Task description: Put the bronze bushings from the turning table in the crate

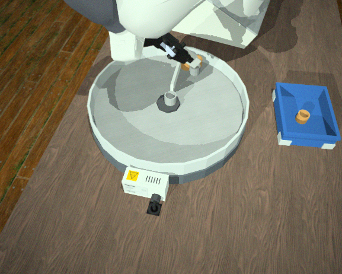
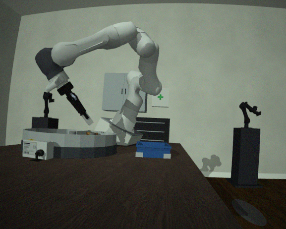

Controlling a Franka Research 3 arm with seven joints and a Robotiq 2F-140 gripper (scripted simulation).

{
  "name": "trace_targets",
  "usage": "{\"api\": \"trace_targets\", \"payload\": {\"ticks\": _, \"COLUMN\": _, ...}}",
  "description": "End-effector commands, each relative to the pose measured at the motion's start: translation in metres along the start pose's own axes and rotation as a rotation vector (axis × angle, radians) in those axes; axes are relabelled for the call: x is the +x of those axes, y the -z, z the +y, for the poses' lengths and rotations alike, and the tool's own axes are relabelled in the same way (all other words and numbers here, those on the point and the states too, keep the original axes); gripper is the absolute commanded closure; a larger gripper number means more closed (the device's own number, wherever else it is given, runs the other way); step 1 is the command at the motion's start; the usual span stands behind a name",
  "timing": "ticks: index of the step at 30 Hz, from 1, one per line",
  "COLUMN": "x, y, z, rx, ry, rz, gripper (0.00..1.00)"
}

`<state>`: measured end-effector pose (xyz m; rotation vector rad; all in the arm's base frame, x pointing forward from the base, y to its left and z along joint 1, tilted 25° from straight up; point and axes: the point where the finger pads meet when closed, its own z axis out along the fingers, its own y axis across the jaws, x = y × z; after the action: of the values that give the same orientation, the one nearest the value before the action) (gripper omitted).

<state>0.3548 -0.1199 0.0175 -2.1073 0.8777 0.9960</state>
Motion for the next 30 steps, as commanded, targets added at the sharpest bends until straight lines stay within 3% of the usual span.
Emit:
{"api": "trace_targets", "payload": {"ticks": 1, "x": -0.003, "y": -0.007, "z": 0.012, "rx": -0.063, "ry": 0.15, "rz": 0.035, "gripper": 0.94}}
{"api": "trace_targets", "payload": {"ticks": 15, "x": -0.036, "y": -0.039, "z": 0.039, "rx": -0.248, "ry": 0.361, "rz": 0.046, "gripper": 0.94}}
{"api": "trace_targets", "payload": {"ticks": 21, "x": -0.04, "y": -0.044, "z": 0.043, "rx": -0.274, "ry": 0.39, "rz": 0.046, "gripper": 0.94}}
{"api": "trace_targets", "payload": {"ticks": 30, "x": -0.04, "y": -0.044, "z": 0.043, "rx": -0.276, "ry": 0.391, "rz": 0.046, "gripper": 0.94}}
